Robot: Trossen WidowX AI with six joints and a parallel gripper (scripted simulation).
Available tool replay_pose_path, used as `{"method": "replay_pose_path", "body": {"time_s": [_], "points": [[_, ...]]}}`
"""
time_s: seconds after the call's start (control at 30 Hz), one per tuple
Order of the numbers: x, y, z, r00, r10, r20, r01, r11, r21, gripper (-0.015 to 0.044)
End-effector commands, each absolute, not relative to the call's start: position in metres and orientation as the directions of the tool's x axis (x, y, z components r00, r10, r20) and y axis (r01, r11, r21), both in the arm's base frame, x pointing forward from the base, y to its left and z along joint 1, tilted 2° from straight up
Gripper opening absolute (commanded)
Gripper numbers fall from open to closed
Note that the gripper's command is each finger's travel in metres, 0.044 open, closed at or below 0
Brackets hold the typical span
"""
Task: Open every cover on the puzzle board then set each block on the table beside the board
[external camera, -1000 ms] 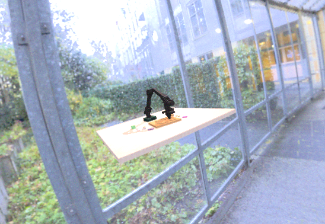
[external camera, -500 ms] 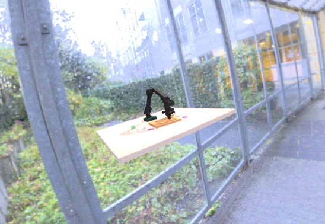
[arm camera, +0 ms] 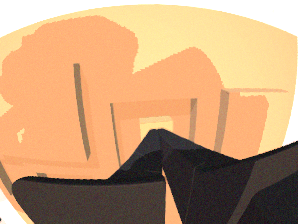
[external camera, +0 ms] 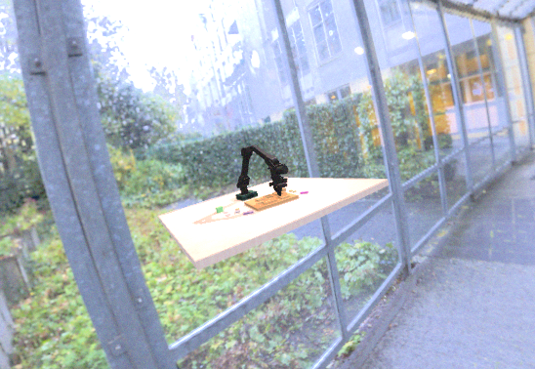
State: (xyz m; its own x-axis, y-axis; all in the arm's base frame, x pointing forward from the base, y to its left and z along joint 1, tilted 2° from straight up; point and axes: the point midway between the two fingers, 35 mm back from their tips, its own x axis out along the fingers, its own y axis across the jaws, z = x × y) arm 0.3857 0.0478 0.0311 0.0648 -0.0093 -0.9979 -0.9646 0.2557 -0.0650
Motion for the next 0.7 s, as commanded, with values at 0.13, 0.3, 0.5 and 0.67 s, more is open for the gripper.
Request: {"method": "replay_pose_path", "body": {"time_s": [0.13, 0.3, 0.5, 0.67], "points": [[0.3851, 0.0473, 0.0347, 0.063, -0.014, -0.998, -0.803, 0.593, -0.059, 0.0], [0.3848, 0.0472, 0.0372, 0.063, -0.014, -0.998, -0.805, 0.59, -0.059, 0.0], [0.3842, 0.0471, 0.0396, 0.063, -0.014, -0.998, -0.458, 0.888, -0.041, 0.0], [0.3836, 0.047, 0.0421, 0.063, -0.014, -0.998, 0.015, 1.0, -0.013, 0.0]]}}
